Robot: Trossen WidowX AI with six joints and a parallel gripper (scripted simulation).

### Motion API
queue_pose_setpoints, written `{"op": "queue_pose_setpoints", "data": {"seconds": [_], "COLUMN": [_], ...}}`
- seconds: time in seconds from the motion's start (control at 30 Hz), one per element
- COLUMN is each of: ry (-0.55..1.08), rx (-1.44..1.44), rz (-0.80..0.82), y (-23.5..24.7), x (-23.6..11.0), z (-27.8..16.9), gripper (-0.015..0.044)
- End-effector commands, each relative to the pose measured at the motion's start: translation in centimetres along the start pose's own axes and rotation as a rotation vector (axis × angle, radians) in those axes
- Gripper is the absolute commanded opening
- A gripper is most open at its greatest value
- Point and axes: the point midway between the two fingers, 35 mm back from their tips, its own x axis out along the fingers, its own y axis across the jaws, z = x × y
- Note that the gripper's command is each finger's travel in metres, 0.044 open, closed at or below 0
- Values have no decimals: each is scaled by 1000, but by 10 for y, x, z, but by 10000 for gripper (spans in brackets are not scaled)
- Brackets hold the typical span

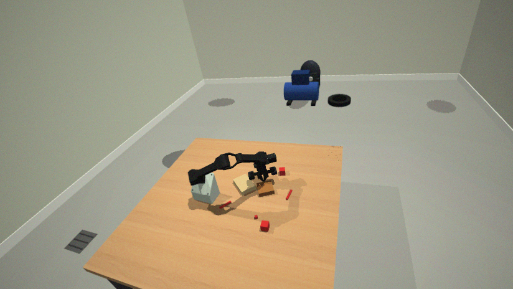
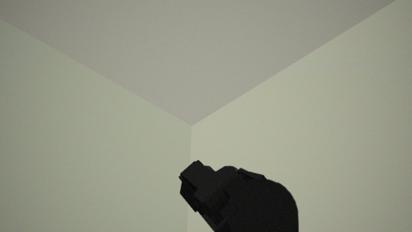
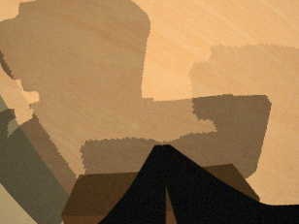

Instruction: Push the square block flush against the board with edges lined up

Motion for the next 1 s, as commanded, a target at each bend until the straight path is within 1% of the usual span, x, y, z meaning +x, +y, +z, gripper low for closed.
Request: {"op": "queue_pose_setpoints", "data": {"seconds": [0.0, 0.73, 0.8, 0.87, 0.9, 0.97], "ry": [2, 1, 4, 0, -1, -1], "rx": [1, 1, -3, 0, 1, 1], "rz": [0, 0, -2, -2, -2, -1], "y": [-1, -1, -2, -2, -2, -1], "x": [0, 0, -13, -43, -53, -56], "z": [7, 42, 37, 37, 38, 38], "gripper": [0, 0, 0, 0, 0, 0]}}
